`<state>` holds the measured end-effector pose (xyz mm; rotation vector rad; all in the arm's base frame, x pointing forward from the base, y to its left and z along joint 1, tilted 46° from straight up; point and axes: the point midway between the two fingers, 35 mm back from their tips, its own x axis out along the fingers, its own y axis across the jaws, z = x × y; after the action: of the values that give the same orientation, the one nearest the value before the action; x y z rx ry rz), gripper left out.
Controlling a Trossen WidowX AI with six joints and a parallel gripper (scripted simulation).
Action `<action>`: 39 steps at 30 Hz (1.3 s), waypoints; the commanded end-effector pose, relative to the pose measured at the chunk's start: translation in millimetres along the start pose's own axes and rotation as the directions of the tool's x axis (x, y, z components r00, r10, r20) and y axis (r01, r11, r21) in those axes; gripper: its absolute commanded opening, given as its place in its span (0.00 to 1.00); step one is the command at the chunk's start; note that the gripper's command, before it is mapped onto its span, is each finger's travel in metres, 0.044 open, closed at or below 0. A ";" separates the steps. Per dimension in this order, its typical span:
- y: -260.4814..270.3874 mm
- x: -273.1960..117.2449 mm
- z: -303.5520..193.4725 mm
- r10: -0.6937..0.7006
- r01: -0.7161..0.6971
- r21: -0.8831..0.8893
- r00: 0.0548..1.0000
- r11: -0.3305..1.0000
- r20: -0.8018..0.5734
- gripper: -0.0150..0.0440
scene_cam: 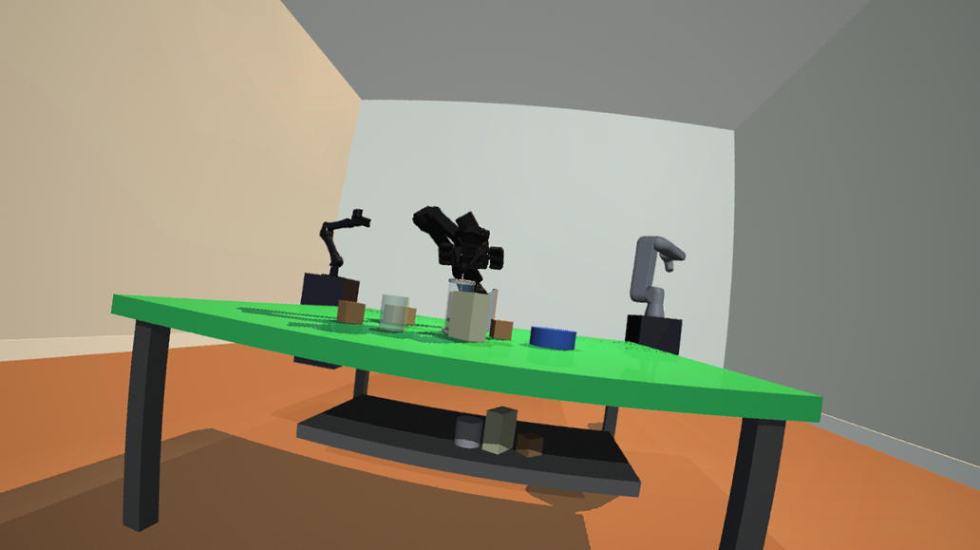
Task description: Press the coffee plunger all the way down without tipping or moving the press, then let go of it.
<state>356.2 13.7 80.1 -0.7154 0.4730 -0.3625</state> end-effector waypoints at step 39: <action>1.9 3.4 -2.4 -0.003 0.003 -0.011 1.000 1.000 -0.012 0.69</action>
<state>358.0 11.7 76.4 -0.7254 0.4855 -0.3704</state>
